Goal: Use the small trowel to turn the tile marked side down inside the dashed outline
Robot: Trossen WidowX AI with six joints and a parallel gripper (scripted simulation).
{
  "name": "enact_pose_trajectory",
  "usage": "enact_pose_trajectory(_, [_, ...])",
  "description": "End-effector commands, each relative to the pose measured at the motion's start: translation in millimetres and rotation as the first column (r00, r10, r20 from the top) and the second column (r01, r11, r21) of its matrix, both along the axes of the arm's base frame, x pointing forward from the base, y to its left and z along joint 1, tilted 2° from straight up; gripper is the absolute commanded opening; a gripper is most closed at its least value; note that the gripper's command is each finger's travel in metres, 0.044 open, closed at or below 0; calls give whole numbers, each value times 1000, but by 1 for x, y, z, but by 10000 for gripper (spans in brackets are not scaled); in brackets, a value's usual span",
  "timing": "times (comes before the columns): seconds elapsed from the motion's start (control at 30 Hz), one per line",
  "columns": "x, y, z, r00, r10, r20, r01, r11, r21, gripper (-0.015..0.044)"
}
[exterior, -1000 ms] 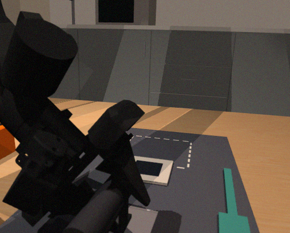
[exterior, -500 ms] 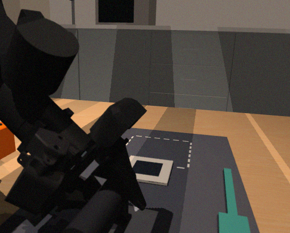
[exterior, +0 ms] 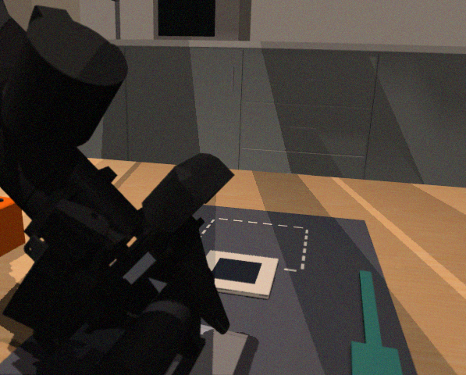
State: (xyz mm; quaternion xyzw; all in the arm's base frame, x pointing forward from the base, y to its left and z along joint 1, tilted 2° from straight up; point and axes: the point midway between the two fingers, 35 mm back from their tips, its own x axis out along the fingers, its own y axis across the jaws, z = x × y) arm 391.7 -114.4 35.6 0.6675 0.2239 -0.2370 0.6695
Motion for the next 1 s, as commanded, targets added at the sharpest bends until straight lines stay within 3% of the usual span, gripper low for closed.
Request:
enact_pose_trajectory(0.0, [4, -2, 29, 1000, -3, 27, 3, 1000, -11, 0])
enact_pose_trajectory(0.2, [1, 0, 56, 1000, 0, 27, 0, 1000, -10, 0])
enact_pose_trajectory(0.97, [-1, 64, 42, 999, 48, 23, -45, 993, -111, 0])
